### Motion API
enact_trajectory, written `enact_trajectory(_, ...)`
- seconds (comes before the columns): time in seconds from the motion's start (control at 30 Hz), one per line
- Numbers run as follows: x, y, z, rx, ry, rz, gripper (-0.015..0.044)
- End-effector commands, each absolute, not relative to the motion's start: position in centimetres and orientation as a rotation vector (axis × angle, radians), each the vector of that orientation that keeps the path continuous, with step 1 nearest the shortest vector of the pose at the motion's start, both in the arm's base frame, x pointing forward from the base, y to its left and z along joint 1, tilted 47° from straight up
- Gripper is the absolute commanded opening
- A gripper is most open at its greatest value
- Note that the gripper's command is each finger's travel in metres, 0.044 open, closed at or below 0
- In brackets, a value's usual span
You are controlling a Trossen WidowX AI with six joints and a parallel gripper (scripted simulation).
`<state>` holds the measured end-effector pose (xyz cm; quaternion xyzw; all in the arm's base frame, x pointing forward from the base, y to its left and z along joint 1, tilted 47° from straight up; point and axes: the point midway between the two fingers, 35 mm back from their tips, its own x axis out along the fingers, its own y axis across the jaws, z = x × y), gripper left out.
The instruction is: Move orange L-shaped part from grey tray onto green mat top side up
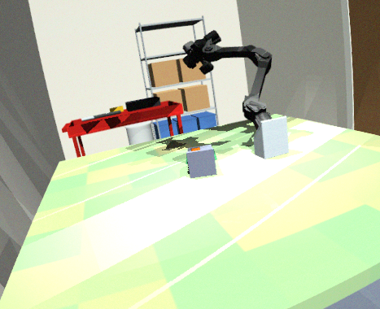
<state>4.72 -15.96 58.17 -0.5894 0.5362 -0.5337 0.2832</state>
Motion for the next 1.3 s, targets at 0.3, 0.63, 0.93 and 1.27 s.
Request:
enact_trajectory(0.3, 17.2, -14.9, 56.9, -1.876, 1.059, -1.276, 0.0180)
enact_trajectory(0.63, 29.7, -11.9, 50.6, -1.860, 0.725, -0.927, 0.0180)
enact_trajectory(0.93, 37.7, -7.4, 42.4, -1.666, 0.599, -0.605, 0.0180)
enact_trajectory(1.27, 42.4, -2.3, 32.6, -1.372, 0.631, -0.343, 0.0180)
